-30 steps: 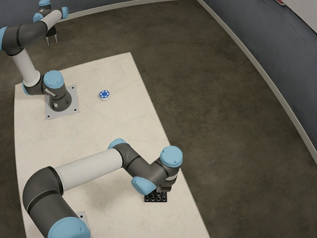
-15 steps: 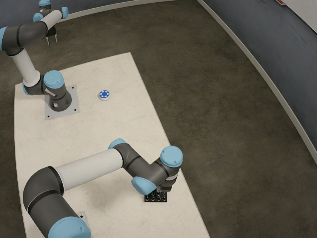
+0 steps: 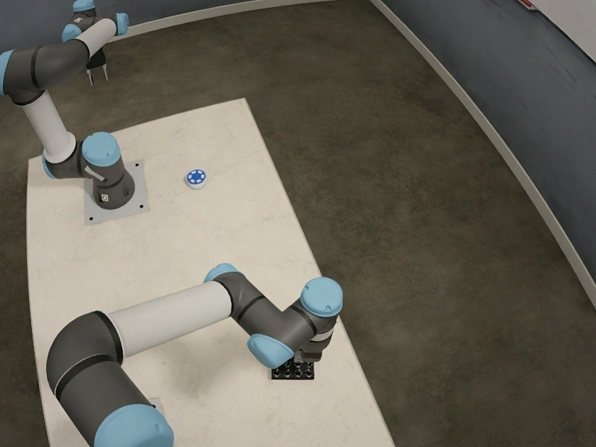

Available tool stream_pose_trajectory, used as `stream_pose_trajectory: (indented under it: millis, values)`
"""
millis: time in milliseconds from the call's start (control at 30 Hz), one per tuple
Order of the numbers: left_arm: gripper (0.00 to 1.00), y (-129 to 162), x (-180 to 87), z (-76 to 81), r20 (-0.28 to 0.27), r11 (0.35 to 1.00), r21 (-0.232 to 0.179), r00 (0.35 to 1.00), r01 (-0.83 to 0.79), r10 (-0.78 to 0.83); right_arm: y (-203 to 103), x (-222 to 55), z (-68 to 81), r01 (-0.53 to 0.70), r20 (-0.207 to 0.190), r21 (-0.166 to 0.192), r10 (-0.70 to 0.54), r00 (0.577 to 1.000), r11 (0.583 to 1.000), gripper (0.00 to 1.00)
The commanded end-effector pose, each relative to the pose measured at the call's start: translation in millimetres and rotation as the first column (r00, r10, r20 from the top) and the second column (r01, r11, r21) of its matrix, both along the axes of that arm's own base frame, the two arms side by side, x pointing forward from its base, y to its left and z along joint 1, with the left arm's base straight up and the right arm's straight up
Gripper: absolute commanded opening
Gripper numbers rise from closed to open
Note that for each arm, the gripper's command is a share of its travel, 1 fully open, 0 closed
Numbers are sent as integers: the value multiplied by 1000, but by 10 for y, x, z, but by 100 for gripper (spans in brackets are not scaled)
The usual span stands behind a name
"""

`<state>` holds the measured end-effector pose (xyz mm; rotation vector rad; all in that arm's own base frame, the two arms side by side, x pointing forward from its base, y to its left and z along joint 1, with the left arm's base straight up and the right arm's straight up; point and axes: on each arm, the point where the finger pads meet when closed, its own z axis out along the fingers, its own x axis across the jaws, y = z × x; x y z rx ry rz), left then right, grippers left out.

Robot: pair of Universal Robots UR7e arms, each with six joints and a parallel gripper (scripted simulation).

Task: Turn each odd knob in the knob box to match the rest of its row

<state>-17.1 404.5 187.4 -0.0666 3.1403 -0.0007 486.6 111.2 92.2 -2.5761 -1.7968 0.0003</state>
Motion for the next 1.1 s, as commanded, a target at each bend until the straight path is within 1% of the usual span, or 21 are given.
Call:
stream_pose_trajectory:
  millis: [0, 433, 800, 1067]
  values:
    - [100, -9, -15, -4, -1, 1000, 0, 1000, -4, 4, -22, -4, -93, 3, -2, -2, -3, 1000, 1000, 46]
    - [100, -9, -15, -4, -1, 1000, 0, 1000, -4, 4, -24, -4, -254, 3, -2, -2, -3, 1000, 1000, 46]
    - [100, -9, -15, -4, -1, 1000, 0, 1000, -4, 4, -25, -3, -313, 3, -2, -2, -3, 1000, 1000, 46]
    - [100, -9, -15, -4, -1, 1000, 0, 1000, -4, 4, -25, -3, -324, 3, -2, -2, -3, 1000, 1000, 46]
